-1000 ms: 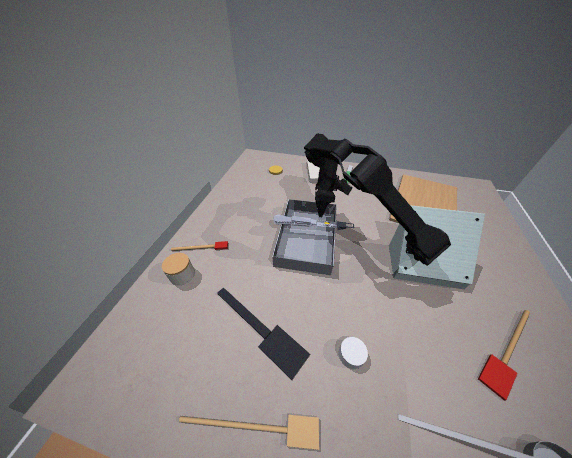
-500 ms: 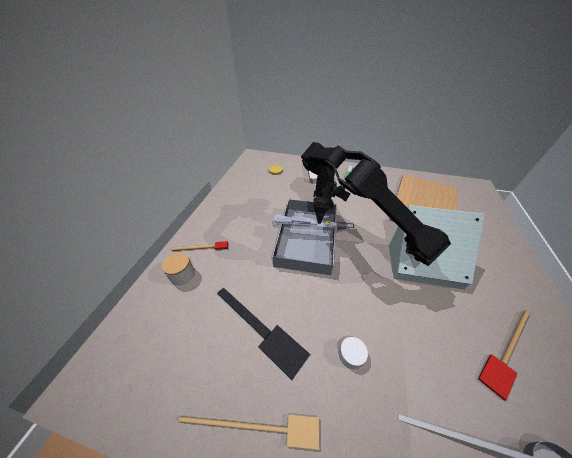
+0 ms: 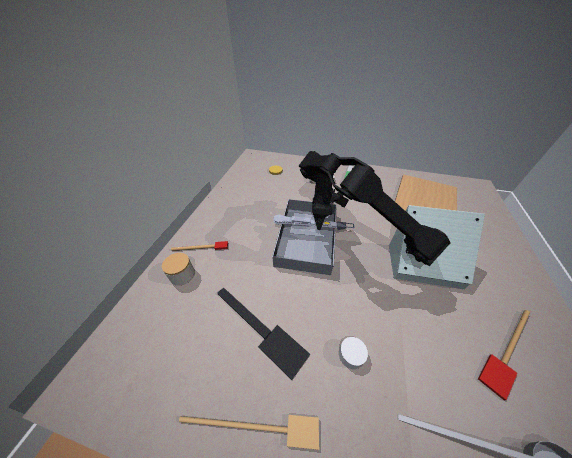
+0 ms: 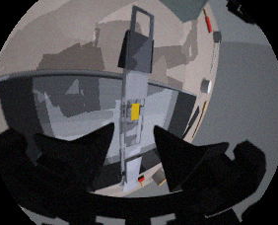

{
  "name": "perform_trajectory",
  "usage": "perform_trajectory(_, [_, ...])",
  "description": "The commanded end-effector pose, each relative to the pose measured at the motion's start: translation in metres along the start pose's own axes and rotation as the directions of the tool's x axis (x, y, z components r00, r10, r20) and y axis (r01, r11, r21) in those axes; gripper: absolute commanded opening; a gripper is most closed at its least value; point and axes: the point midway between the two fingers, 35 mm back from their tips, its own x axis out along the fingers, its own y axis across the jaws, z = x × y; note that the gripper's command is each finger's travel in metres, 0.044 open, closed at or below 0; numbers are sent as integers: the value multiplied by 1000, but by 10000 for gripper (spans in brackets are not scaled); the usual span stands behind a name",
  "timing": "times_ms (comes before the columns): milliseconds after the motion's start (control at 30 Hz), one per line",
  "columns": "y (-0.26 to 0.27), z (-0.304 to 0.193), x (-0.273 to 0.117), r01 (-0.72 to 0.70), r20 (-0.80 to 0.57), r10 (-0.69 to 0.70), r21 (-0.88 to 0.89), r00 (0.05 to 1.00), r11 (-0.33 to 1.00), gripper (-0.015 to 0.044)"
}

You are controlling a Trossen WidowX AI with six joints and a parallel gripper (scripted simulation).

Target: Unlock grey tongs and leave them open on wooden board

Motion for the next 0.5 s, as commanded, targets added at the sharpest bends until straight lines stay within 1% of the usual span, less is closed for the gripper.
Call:
perform_trajectory(0, [2,2,10,16,7,-16,3,1000,1000,260])
perform_trajectory(400, [1,3,24,34,18,-34,3,999,999,260])
perform_trajectory(467, [0,2,20,26,18,-26,1,999,1000,208])
